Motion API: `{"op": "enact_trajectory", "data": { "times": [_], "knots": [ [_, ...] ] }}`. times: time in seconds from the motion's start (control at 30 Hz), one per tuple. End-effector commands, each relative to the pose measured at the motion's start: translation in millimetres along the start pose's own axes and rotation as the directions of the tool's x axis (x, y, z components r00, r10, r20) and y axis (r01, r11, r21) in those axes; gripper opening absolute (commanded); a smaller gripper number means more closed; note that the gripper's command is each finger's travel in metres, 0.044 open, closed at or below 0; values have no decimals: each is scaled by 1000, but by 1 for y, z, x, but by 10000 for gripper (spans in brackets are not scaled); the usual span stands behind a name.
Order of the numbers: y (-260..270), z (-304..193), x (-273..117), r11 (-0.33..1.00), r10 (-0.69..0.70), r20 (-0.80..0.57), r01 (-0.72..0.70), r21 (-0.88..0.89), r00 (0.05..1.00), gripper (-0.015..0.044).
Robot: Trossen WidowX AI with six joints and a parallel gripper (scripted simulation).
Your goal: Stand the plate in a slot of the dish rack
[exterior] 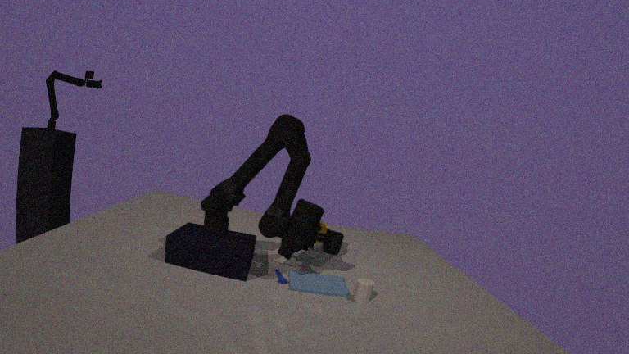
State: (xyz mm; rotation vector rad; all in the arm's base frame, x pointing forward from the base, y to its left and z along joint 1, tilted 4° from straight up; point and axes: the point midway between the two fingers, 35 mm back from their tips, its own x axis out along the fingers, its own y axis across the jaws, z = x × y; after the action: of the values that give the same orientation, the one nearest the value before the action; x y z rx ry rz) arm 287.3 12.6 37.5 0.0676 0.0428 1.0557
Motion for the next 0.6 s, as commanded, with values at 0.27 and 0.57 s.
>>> {"op": "enact_trajectory", "data": {
  "times": [0.27, 0.57],
  "knots": [
    [-1, -21, 7, 1000, 0, -11, 0, -15, 1000, 0],
    [-3, -47, 12, 1000, 6, -18, -6, -19, 1000, 0]
  ]
}}
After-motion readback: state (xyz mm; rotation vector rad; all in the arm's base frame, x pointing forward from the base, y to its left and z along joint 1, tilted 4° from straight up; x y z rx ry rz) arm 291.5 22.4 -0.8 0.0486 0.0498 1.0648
